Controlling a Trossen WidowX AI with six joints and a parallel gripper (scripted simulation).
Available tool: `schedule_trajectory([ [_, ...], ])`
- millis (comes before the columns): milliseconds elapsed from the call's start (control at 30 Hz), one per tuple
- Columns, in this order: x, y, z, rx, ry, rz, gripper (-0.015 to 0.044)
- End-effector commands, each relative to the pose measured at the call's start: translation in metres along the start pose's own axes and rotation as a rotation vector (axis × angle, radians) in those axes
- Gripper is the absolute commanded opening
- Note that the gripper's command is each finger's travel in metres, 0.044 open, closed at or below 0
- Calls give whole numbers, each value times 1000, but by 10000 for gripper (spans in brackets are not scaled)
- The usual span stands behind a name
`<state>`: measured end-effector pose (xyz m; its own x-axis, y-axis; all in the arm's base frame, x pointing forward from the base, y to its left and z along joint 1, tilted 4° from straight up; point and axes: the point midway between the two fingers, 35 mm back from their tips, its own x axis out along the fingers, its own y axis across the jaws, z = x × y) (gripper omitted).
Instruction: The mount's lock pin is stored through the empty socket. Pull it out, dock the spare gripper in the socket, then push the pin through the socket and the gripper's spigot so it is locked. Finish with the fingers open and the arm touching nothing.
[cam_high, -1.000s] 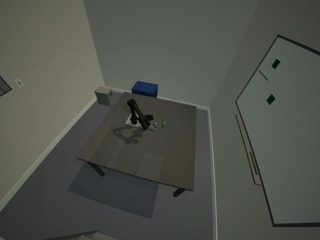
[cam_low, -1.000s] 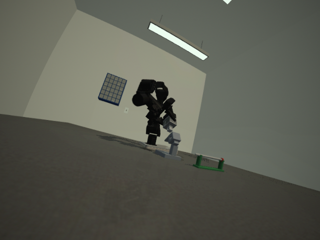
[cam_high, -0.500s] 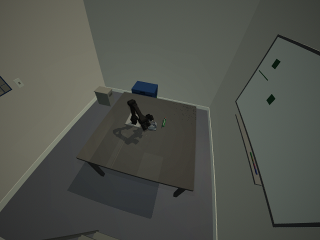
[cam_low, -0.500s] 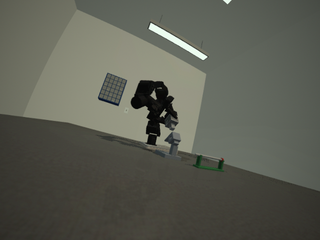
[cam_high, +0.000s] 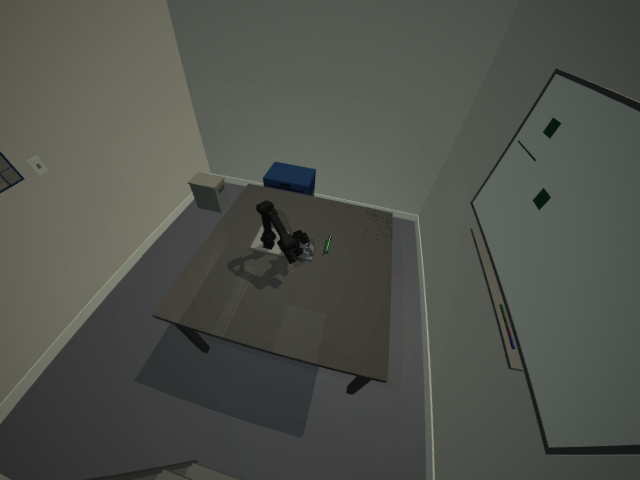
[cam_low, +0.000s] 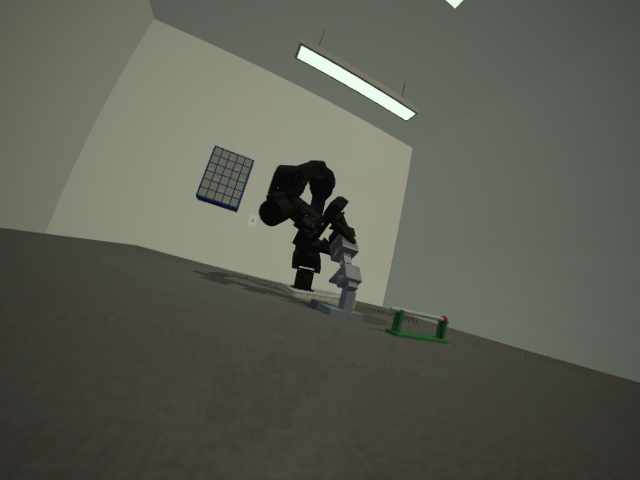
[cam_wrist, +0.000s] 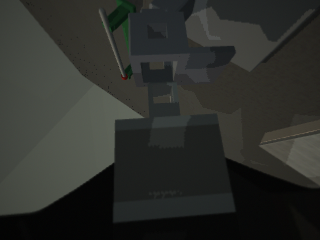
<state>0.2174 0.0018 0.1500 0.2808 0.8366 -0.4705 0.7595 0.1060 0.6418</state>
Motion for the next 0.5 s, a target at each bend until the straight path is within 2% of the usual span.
schedule_trajectory([
  [0, 3, 2, 3, 8, 8, 14, 0],
  [467, 14, 2, 21, 6, 8, 14, 0],
])
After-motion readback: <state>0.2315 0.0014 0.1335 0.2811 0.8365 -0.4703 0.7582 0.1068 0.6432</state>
